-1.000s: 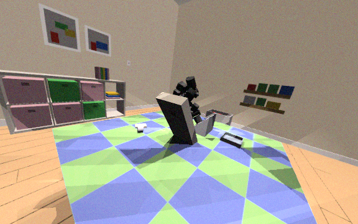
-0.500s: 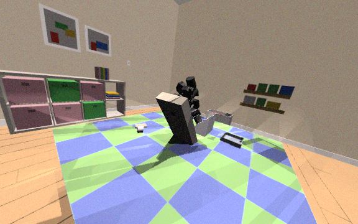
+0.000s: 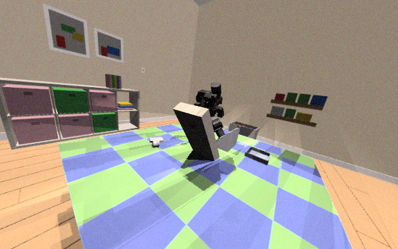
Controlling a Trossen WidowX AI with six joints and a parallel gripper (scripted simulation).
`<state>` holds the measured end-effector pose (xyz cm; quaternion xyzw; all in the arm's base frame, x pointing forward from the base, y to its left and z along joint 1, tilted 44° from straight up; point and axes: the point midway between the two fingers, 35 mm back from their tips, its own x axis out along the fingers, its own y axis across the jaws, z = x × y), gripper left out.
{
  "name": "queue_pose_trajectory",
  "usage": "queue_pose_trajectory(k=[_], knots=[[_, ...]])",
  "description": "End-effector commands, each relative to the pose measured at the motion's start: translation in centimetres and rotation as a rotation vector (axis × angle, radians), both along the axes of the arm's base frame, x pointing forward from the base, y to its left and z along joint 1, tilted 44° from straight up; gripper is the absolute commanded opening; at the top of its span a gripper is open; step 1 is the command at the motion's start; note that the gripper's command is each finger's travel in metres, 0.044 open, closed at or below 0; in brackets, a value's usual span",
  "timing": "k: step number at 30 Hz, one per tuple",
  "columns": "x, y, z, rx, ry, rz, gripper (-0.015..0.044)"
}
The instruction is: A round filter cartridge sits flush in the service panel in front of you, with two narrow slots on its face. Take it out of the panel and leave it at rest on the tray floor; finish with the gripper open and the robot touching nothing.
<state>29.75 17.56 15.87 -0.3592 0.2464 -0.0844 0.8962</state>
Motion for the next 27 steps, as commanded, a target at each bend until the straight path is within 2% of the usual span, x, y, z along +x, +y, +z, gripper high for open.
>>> queue_pose_trajectory(k=[1,7,14,27], knots=[[-1.7,0.9,0.4,-0.009,0.018,0.022,0.0000],[-3.9,1.4,1.6,-0.038,0.016,0.036,0.0000],[-4.2,1.4,1.7,-0.042,0.015,0.039,0.0000],[-5.7,-1.2,-1.0,-0.042,0.015,0.039,0.0000]])
